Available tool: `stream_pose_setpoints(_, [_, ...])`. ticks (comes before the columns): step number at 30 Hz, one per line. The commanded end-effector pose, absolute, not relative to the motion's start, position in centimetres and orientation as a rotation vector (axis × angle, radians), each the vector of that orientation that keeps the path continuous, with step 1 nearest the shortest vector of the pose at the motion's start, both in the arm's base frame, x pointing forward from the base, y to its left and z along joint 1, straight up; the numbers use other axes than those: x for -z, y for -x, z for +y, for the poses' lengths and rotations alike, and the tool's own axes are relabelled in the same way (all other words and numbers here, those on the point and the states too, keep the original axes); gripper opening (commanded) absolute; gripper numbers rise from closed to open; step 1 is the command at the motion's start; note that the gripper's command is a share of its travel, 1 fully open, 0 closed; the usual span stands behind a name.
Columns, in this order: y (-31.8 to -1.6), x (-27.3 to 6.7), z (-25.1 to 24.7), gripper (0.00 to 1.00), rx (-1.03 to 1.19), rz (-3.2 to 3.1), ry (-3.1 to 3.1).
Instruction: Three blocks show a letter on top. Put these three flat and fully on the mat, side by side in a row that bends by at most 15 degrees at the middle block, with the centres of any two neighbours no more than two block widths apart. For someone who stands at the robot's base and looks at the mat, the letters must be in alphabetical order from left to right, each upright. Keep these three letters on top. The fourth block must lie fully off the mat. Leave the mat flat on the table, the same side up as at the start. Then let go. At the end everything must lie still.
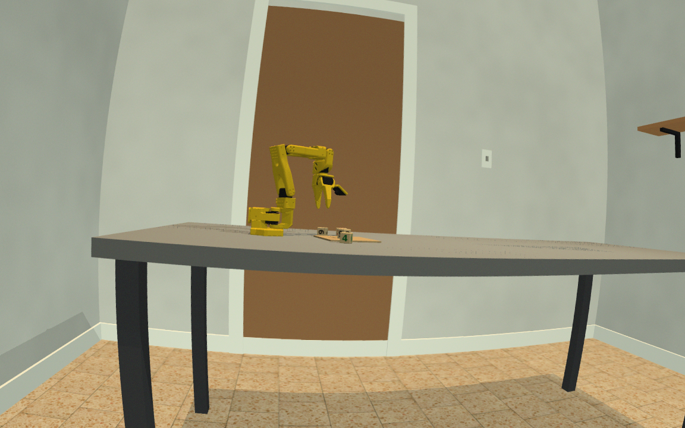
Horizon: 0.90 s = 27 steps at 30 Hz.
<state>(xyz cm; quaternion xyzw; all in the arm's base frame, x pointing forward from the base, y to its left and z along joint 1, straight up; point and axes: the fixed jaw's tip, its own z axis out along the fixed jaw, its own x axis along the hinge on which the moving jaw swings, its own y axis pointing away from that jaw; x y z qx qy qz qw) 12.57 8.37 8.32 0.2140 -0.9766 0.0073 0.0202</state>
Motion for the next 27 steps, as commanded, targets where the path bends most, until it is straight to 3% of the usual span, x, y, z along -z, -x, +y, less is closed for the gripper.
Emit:
stream_pose_setpoints(1, [-12.9, -8.9, 8.7, 0.32, 0.005, -3.078, -0.674])
stream_pose_setpoints(10, [-14.4, -9.1, 7.4, 0.32, 0.006, -3.116, -0.503])
stream_pose_setpoints(16, [-16.9, -9.2, 4.0, 0.32, 0.006, -3.165, -0.143])
stream_pose_setpoints(27, [-19.0, -9.3, -1.5, 0.32, -0.001, -3.167, 0.335])
